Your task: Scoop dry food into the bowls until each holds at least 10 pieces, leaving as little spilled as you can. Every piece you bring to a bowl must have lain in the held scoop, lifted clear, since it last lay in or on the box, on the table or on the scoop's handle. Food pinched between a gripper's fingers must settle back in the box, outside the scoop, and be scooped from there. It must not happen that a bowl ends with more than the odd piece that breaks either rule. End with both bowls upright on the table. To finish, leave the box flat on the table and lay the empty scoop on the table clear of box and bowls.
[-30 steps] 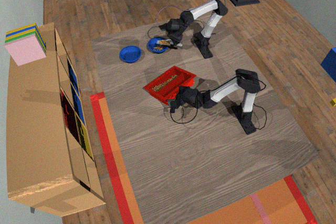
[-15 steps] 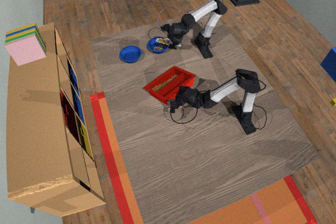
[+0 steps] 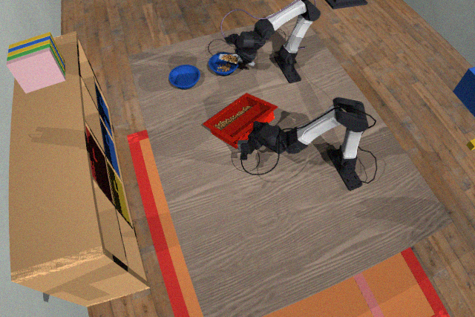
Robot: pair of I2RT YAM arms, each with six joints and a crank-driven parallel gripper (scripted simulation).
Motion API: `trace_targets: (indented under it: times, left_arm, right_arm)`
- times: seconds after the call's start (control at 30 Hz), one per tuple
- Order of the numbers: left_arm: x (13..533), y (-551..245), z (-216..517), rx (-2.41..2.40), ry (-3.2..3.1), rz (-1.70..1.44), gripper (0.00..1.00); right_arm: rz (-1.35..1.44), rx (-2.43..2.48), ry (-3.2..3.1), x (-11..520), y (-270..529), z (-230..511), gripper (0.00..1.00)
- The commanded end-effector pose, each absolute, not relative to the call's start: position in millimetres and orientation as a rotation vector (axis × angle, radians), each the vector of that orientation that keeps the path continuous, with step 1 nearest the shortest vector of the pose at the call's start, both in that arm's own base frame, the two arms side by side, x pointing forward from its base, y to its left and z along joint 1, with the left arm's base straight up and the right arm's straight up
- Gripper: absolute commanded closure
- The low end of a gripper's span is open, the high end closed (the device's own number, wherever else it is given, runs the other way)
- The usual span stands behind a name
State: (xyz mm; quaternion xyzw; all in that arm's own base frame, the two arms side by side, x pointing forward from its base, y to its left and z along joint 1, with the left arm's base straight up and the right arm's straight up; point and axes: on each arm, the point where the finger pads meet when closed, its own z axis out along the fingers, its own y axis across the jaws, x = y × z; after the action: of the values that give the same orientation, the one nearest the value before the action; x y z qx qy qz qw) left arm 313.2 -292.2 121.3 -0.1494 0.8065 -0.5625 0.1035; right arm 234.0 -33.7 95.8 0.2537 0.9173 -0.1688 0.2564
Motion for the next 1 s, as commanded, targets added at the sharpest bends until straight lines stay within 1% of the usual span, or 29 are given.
trace_targets:
  times: [0.0, 0.27, 0.37, 0.83, 0.9, 0.97]
  left_arm:
    - [323, -299, 164, -0.301, 2.252, -1.708, 1.0]
    - [323, -299, 164, -0.301, 2.252, -1.708, 1.0]
    - [323, -299, 164, -0.301, 2.252, -1.708, 1.0]
    - [323, -299, 164, -0.301, 2.252, -1.708, 1.0]
    - [323, -299, 164, -0.301, 2.252, -1.708, 1.0]
    - [323, -299, 164, -0.301, 2.252, -1.708, 1.0]
  right_arm:
    - [-0.362, 0.65, 2.449, 266, -33, 114, 1.0]
    - [-0.196, 0.485, 2.546, 308, -47, 119, 1.0]
    - [-0.187, 0.477, 2.579, 305, -49, 117, 1.0]
    - [0.119, 0.145, 2.55, 385, -90, 119, 1.0]
    - [0.119, 0.145, 2.55, 385, -90, 119, 1.0]
    - [0.176, 0.101, 2.568, 386, -92, 114, 1.0]
